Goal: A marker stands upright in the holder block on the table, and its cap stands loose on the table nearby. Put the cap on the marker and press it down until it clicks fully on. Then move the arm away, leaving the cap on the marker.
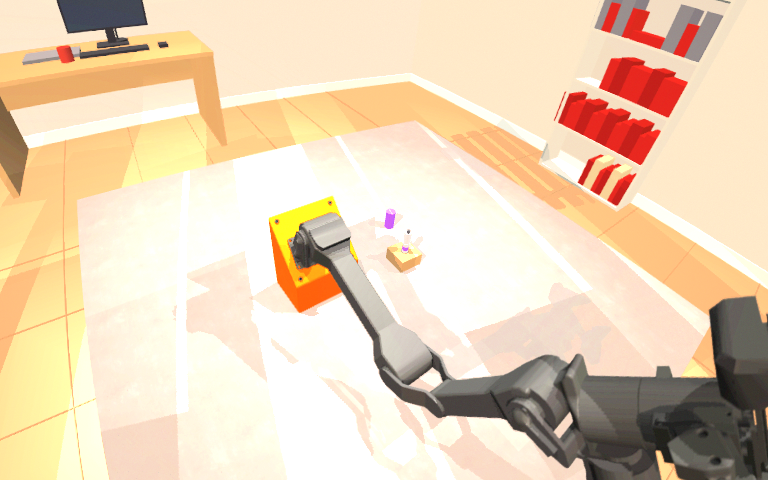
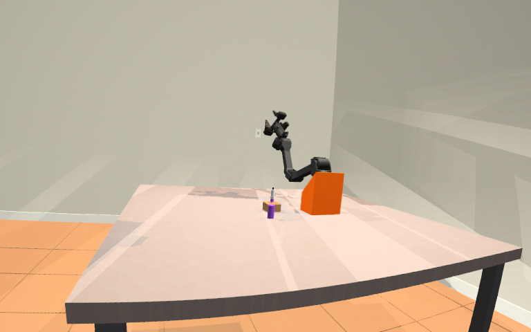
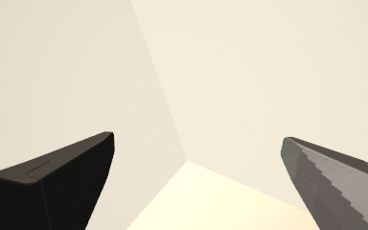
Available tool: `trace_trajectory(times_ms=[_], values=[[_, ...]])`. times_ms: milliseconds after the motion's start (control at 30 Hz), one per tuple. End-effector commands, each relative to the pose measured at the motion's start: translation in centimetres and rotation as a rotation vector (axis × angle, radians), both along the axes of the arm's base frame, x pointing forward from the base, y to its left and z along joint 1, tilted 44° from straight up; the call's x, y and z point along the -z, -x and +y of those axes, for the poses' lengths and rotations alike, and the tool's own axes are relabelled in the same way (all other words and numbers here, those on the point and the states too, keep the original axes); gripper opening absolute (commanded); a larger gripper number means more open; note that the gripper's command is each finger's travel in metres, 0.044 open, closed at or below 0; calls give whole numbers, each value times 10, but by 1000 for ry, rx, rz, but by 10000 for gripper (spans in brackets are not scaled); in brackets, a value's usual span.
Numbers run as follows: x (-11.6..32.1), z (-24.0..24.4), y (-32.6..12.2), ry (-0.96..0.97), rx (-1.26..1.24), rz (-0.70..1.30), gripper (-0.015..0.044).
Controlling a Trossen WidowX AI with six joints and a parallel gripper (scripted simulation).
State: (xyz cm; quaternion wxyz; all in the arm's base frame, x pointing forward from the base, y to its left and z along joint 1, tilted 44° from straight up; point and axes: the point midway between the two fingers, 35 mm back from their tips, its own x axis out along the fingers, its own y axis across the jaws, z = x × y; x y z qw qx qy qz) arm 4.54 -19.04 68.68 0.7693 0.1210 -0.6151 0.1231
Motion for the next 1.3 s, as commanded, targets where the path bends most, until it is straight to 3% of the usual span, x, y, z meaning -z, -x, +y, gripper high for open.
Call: trace_trajectory(times_ms=[0,200,667,967,1267], values=[[0,1,0,3,0,0,374],[-12,71,11,149,-3,1,232],[14,289,-12,604,-45,193,232],[87,416,-65,890,-56,450,232],[182,491,-135,1096,-42,763,232]])
